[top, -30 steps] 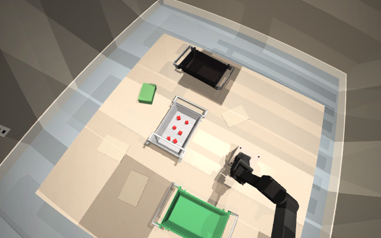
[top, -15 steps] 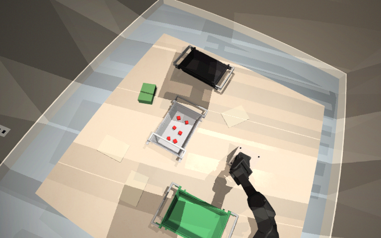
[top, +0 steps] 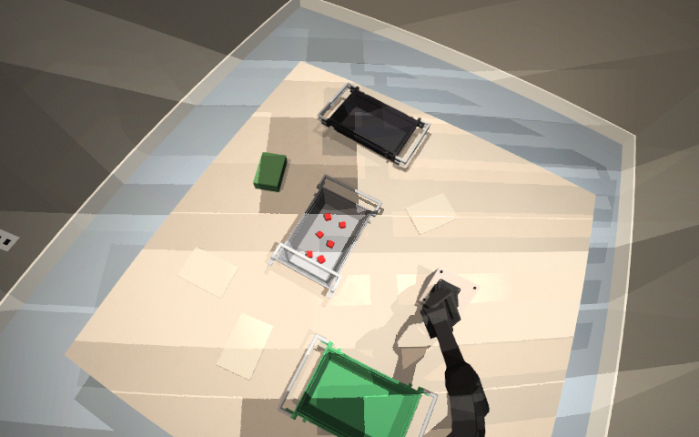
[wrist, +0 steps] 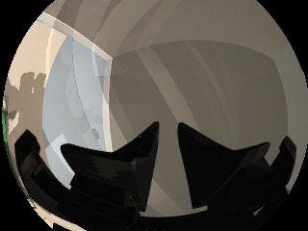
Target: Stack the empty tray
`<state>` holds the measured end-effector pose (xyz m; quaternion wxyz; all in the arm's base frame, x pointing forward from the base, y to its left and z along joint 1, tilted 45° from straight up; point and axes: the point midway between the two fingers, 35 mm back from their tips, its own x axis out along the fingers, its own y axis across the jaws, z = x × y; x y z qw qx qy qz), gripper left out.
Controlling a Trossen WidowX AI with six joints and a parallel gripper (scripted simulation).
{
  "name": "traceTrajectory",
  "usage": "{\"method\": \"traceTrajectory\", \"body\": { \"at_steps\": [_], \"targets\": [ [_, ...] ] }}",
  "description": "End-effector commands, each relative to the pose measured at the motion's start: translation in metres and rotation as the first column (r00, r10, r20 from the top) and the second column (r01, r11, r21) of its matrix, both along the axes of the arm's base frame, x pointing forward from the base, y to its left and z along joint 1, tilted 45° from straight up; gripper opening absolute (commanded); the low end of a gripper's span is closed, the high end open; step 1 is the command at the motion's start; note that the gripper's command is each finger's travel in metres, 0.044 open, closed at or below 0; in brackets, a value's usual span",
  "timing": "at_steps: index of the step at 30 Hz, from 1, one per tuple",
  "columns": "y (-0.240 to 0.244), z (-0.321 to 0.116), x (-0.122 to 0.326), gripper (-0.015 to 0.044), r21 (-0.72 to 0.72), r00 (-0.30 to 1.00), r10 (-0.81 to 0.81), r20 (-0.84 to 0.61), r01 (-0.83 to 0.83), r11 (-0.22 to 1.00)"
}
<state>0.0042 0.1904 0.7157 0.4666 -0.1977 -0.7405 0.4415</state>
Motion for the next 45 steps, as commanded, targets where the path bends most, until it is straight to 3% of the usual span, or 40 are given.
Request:
{"method": "traceTrajectory", "body": {
  "at_steps": [1, 8, 22, 32, 45],
  "targets": [
    [0.037, -0.016, 0.059, 0.0088, -0.105, 0.986, -0.095, -0.140, 0.081, 0.991],
    [0.050, -0.026, 0.125, 0.0088, -0.163, 0.934, -0.241, -0.263, 0.203, 0.966],
    [0.066, -0.099, 0.284, 0.0088, -0.397, 0.723, -0.513, -0.462, 0.349, 0.849],
    [0.033, -0.191, 0.410, 0.0088, -0.589, 0.410, -0.668, -0.621, 0.317, 0.743],
    [-0.048, -0.343, 0.520, 0.0088, -0.778, -0.055, -0.782, -0.621, 0.165, 0.606]
  ]
}}
